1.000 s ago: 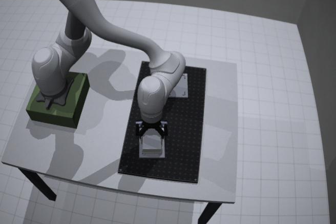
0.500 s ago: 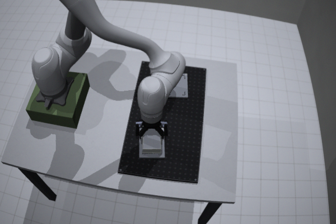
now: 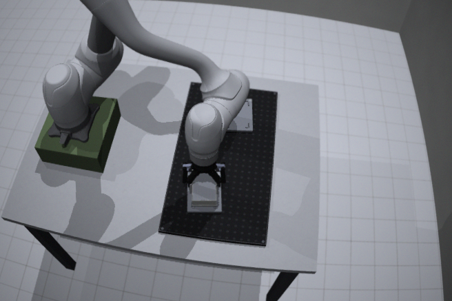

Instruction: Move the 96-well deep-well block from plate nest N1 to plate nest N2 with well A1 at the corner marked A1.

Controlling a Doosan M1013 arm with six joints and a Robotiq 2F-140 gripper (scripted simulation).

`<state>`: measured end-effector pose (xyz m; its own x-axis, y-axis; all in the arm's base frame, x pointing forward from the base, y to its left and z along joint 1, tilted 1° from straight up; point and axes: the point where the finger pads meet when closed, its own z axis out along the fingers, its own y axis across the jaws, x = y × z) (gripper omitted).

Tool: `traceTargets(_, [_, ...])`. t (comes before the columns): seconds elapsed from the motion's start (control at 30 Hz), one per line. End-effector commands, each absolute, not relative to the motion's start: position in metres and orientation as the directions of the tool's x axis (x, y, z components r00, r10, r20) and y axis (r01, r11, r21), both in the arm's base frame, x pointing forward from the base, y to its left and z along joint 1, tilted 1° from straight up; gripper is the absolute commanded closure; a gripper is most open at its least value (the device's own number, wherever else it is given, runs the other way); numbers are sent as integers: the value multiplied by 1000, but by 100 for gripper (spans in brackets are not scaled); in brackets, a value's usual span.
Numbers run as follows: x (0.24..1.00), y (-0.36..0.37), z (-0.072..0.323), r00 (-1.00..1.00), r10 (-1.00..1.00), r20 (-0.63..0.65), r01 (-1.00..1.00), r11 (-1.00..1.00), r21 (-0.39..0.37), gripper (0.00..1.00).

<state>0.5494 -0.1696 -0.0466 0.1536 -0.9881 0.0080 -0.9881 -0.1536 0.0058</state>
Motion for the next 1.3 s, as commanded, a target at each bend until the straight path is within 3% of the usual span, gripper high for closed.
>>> traceTargets(0.0, [549,-170,-47,154,-988,8,-988,-154,6,100])
traceTargets(1.27, [549,-170,-53,154,-988,8,-988,-154,6,100])
